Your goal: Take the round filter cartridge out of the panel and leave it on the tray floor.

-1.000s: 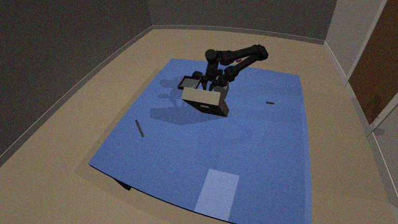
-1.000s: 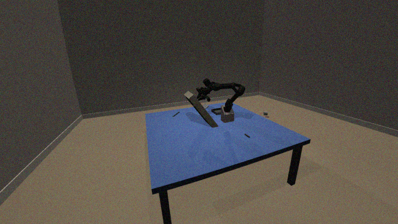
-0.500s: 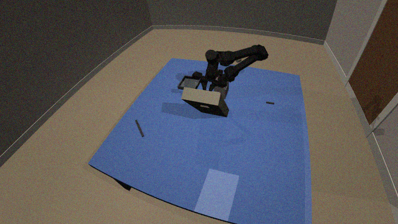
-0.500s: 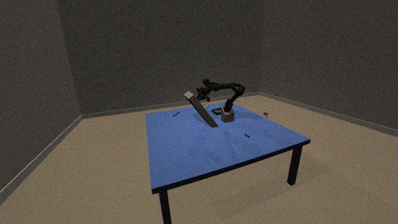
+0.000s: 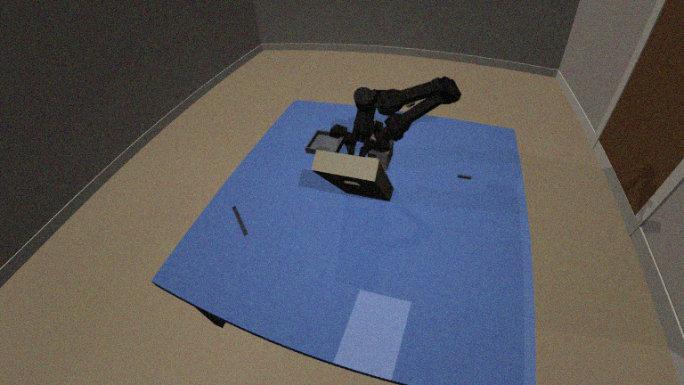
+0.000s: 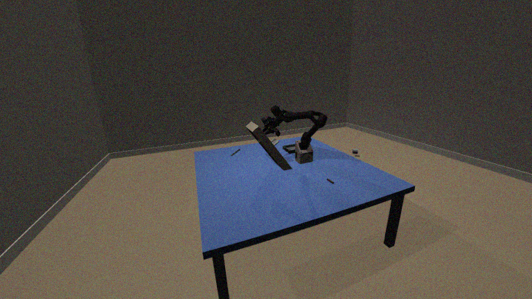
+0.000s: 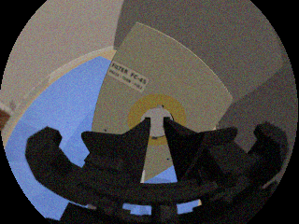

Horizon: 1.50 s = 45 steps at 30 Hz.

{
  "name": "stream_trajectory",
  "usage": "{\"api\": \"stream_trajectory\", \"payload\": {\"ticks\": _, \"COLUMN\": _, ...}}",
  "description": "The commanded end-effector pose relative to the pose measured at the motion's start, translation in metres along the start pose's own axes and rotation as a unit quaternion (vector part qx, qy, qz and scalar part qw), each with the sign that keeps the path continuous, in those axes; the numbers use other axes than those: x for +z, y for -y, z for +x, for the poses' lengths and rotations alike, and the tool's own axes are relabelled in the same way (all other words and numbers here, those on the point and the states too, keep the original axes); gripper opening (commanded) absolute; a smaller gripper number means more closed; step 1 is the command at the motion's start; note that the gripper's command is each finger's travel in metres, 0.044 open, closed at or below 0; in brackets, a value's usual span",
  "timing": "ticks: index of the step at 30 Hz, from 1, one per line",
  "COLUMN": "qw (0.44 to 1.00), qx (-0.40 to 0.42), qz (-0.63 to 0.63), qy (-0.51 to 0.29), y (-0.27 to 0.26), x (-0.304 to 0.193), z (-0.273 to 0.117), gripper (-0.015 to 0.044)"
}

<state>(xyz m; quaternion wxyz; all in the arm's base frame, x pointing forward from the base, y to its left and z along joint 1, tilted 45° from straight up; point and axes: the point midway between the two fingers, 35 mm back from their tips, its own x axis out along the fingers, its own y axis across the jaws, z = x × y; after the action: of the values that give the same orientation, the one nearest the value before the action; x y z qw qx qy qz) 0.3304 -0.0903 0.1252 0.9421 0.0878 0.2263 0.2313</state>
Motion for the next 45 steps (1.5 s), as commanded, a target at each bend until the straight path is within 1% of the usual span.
{"api": "stream_trajectory", "payload": {"ticks": 1, "qw": 1.000, "qx": -0.001, "qz": 0.003, "qy": -0.003, "y": 0.0008, "x": -0.0015, "z": 0.0039, "gripper": 0.0095}}
{"api": "stream_trajectory", "payload": {"ticks": 13, "qw": 1.000, "qx": -0.001, "qz": 0.003, "qy": -0.003, "y": 0.0007, "x": -0.0015, "z": 0.0070, "gripper": 0.0095}}
{"api": "stream_trajectory", "payload": {"ticks": 22, "qw": 1.000, "qx": 0.000, "qz": 0.001, "qy": 0.001, "y": 0.0002, "x": 0.0001, "z": 0.0029, "gripper": 0.0035}}
{"api": "stream_trajectory", "payload": {"ticks": 23, "qw": 1.000, "qx": 0.000, "qz": 0.001, "qy": 0.001, "y": 0.0002, "x": 0.0001, "z": 0.0029, "gripper": 0.0008}}
{"api": "stream_trajectory", "payload": {"ticks": 24, "qw": 1.000, "qx": 0.000, "qz": 0.001, "qy": 0.001, "y": 0.0002, "x": 0.0001, "z": 0.0029, "gripper": 0.0000}}
{"api": "stream_trajectory", "payload": {"ticks": 27, "qw": 1.000, "qx": 0.000, "qz": 0.010, "qy": 0.000, "y": 0.0003, "x": -0.0002, "z": 0.0036, "gripper": 0.0000}}
{"api": "stream_trajectory", "payload": {"ticks": 36, "qw": 0.988, "qx": -0.002, "qz": 0.152, "qy": -0.003, "y": 0.0007, "x": -0.0014, "z": 0.0072, "gripper": 0.0000}}
{"api": "stream_trajectory", "payload": {"ticks": 45, "qw": 0.953, "qx": -0.002, "qz": 0.304, "qy": -0.003, "y": 0.0008, "x": -0.0015, "z": 0.0080, "gripper": 0.0000}}
